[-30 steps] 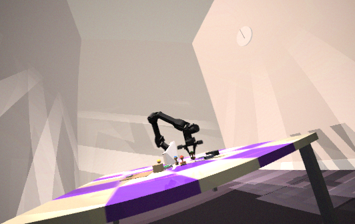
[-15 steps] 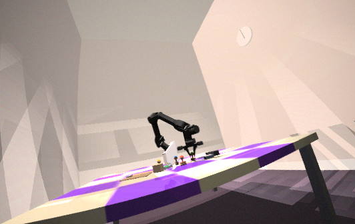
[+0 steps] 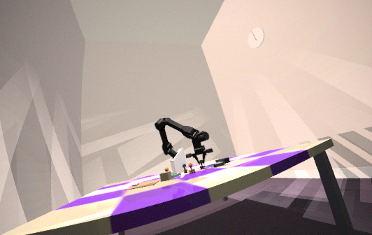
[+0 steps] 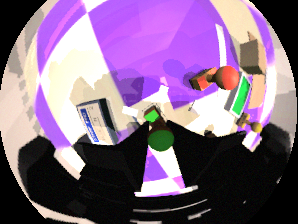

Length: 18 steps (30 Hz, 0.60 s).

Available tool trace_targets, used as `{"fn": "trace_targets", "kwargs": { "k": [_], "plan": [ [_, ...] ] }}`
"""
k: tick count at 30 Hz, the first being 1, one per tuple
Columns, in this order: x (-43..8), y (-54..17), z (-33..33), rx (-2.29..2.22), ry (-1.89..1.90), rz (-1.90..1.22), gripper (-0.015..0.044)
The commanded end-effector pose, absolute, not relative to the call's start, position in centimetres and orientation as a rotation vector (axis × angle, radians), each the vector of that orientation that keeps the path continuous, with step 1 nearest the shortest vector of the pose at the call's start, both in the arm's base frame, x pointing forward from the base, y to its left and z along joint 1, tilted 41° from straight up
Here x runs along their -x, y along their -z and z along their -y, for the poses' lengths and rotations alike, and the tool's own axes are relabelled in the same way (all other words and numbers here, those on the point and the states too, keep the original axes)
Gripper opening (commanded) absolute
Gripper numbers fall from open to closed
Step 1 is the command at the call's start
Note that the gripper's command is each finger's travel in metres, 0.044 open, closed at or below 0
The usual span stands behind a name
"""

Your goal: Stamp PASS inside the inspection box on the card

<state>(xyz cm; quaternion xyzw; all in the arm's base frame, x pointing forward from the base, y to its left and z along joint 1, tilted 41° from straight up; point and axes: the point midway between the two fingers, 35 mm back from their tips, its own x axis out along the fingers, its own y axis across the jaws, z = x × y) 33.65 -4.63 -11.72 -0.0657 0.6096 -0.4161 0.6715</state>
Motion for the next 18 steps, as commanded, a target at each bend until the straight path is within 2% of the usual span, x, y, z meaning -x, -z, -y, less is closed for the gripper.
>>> {"fn": "trace_targets", "kwargs": {
  "k": [1, 18],
  "plan": [
    [-33.56, 11.81, 4.76, 0.158, 0.936, -1.375, 0.0000],
    [-33.53, 12.00, 4.92, 0.158, 0.936, -1.375, 0.0000]
  ]
}}
